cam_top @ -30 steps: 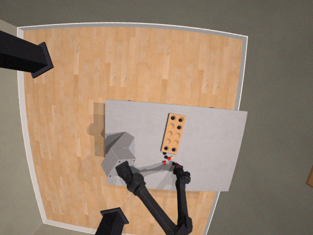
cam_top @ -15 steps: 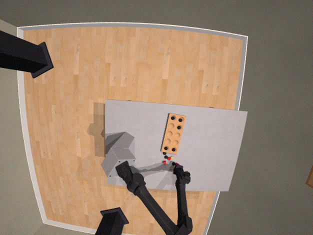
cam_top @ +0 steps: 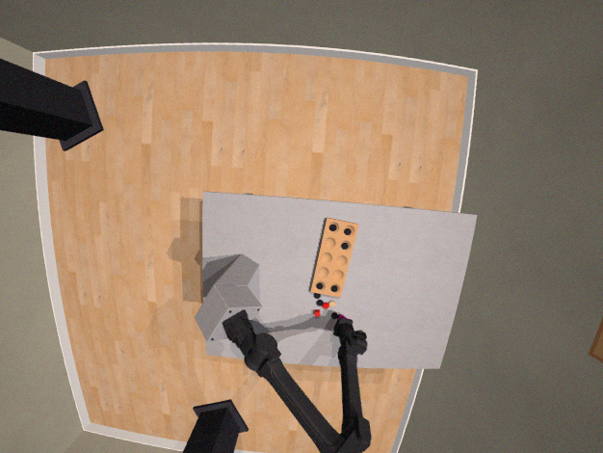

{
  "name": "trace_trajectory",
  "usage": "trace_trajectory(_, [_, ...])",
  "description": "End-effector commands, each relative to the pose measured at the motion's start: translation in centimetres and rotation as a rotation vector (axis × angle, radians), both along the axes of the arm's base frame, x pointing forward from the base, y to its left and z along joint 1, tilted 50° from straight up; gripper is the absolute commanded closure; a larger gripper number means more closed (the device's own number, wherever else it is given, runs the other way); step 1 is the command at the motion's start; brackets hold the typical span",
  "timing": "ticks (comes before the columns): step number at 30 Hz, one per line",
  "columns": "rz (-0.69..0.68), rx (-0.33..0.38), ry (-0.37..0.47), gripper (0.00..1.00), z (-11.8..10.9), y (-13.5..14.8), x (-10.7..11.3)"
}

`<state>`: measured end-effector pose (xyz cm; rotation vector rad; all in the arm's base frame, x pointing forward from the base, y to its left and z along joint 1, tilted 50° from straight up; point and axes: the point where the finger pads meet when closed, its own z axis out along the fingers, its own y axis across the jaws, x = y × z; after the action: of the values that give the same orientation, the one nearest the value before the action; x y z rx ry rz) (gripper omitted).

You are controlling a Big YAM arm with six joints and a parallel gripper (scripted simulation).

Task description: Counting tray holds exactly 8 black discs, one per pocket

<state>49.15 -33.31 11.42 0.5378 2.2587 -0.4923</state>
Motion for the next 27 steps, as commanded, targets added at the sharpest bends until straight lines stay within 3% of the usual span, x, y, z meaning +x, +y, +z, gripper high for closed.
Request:
trace_trajectory(1, [0.004,-0.016,-0.008,1.00,1.6,0.0,-0.7])
trace_trajectory(4, [0.014,-0.014,-0.011,1.00,2.6,1.5,-1.1])
trace_trajectory(11, [0.006,-0.006,-0.019,1.00,6.6,4.7,-4.8])
trace_trajectory(15, [0.006,-0.007,-0.020,1.00,7.7,5.6,-5.8])
trace_trajectory(22, [0.006,0.015,0.014,1.00,5.6,5.9,-5.3])
trace_trajectory(27, [0.003,0.023,0.004,1.00,3.8,9.6,-2.6])
